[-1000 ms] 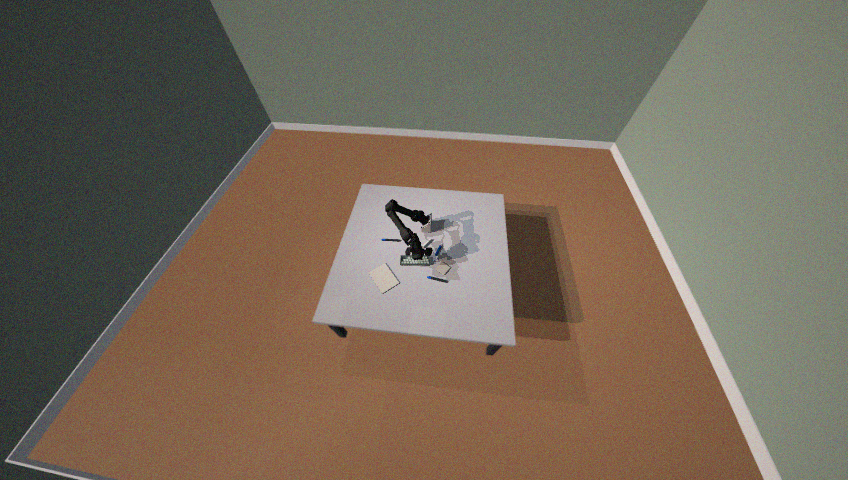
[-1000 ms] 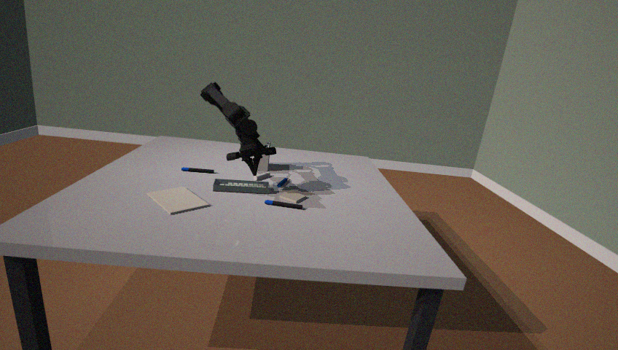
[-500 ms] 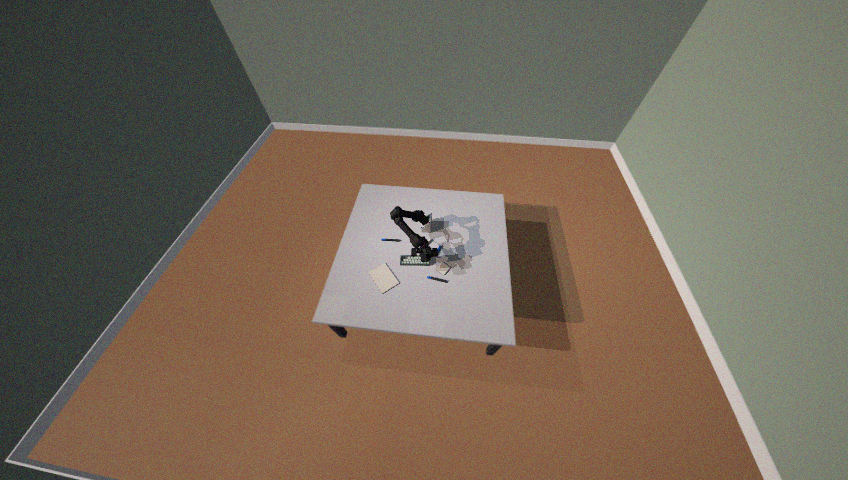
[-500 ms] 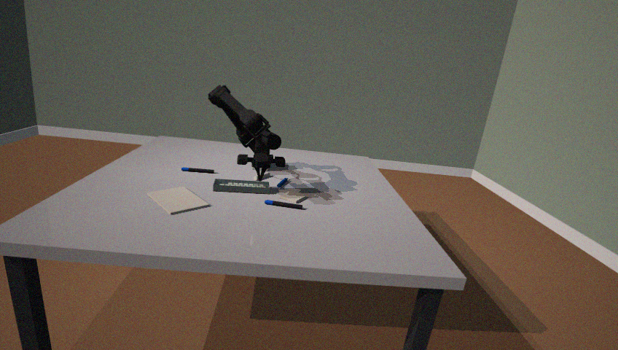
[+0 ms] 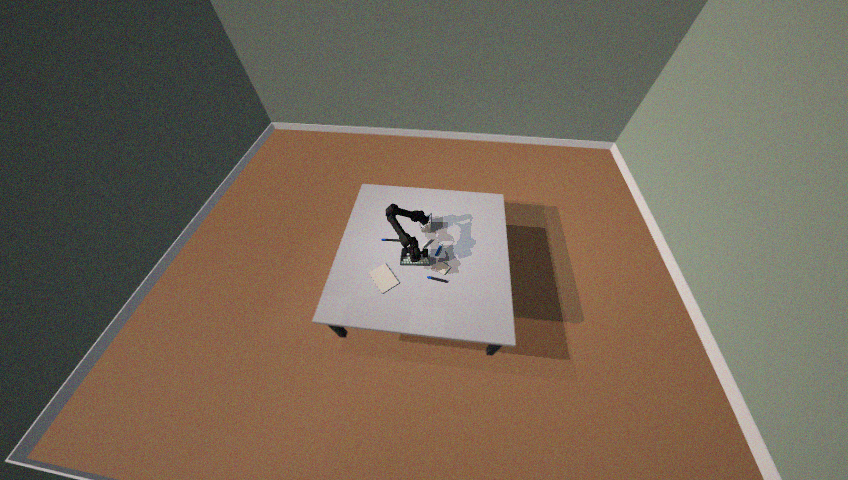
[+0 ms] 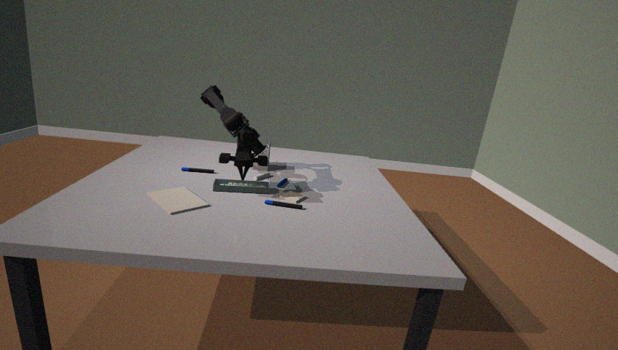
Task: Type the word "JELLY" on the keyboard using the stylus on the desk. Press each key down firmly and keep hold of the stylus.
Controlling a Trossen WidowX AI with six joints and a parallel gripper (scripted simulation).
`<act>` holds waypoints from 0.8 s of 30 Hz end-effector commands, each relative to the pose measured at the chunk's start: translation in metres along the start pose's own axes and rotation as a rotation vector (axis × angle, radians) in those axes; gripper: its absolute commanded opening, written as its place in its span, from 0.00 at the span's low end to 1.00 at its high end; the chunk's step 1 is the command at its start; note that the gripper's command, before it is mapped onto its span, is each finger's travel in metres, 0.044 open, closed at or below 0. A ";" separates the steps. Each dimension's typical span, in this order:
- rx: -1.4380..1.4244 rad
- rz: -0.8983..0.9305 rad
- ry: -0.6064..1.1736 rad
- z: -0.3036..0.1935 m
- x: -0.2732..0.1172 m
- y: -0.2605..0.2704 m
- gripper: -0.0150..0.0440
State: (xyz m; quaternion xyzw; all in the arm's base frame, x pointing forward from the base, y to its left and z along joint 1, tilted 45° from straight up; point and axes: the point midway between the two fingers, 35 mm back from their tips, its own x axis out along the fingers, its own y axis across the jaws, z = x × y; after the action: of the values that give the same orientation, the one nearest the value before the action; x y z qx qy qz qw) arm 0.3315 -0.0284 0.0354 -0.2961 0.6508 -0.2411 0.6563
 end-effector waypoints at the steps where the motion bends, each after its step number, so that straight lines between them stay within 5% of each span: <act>1: -0.014 -0.005 0.005 -0.003 0.001 -0.002 0.25; 11: -0.013 -0.008 0.005 -0.001 0.000 -0.071 0.25; 24: -0.014 -0.008 0.005 -0.003 0.000 -0.072 0.25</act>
State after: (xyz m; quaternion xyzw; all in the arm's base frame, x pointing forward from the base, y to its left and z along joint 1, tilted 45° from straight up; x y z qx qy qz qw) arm 0.3346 -0.0799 0.0850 -0.2999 0.6530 -0.2407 0.6524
